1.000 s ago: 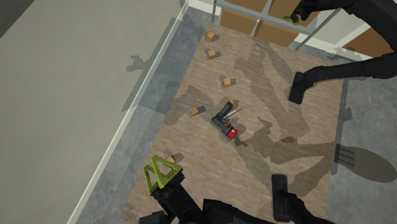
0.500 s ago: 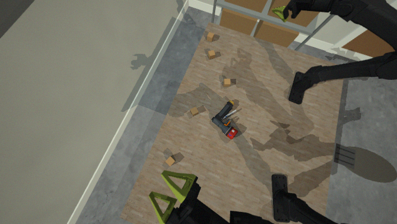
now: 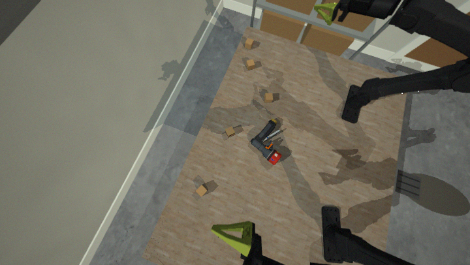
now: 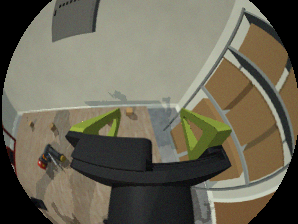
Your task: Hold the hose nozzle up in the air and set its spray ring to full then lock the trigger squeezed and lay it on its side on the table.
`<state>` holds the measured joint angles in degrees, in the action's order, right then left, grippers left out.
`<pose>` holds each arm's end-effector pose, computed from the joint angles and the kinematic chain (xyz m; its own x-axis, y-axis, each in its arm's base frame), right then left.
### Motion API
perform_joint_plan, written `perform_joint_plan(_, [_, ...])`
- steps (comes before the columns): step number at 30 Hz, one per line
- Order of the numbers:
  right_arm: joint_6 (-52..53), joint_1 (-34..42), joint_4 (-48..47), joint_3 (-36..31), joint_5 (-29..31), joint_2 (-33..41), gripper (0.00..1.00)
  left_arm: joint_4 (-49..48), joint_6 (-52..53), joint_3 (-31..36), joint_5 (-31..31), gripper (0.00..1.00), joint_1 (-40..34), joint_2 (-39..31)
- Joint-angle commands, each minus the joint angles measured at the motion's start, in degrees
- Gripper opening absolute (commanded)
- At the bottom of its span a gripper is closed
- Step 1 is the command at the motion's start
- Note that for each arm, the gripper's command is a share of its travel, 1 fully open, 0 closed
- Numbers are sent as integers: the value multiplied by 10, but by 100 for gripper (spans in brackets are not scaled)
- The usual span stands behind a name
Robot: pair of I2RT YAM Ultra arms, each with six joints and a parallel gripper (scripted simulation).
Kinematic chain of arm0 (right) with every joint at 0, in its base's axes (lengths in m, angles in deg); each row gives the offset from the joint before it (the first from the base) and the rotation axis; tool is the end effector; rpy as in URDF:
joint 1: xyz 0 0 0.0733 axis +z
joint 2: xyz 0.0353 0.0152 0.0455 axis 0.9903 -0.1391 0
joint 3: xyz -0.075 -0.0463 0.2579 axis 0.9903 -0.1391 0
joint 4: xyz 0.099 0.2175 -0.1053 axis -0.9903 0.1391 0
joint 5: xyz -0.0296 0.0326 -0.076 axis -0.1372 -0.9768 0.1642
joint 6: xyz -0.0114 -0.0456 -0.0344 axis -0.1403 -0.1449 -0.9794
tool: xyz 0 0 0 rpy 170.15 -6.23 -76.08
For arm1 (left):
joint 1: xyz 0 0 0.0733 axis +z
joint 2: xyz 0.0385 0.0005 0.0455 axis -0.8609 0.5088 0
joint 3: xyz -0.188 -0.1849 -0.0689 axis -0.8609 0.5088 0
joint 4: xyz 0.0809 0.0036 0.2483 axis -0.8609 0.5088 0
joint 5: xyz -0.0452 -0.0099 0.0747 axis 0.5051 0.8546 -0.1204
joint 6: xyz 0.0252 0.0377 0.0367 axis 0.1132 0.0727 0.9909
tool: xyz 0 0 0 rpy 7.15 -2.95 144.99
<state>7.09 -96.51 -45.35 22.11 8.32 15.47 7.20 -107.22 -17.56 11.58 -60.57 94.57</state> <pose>0.2423 -0.0628 0.3765 -0.3365 -0.1776 -0.9248 0.1949 0.9477 -0.2529 0.3341 -0.0167 0.3886 -0.1194 -0.3477 -0.9300 0.2528 0.8951 -0.3672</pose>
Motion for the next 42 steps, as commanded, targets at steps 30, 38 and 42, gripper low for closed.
perform_joint_plan(30, [141, 146, -149, 4, -15, 37, 100, 85, 205, 63, -146, 37, 14, -187])
perform_joint_plan(38, [149, 137, -147, 5, -16, 35, 100, 92, 205, 73, -145, 37, 17, -196])
perform_joint_plan(42, [150, 145, -146, 0, -17, 34, 77, 86, 211, 82, -148, 37, 19, -191])
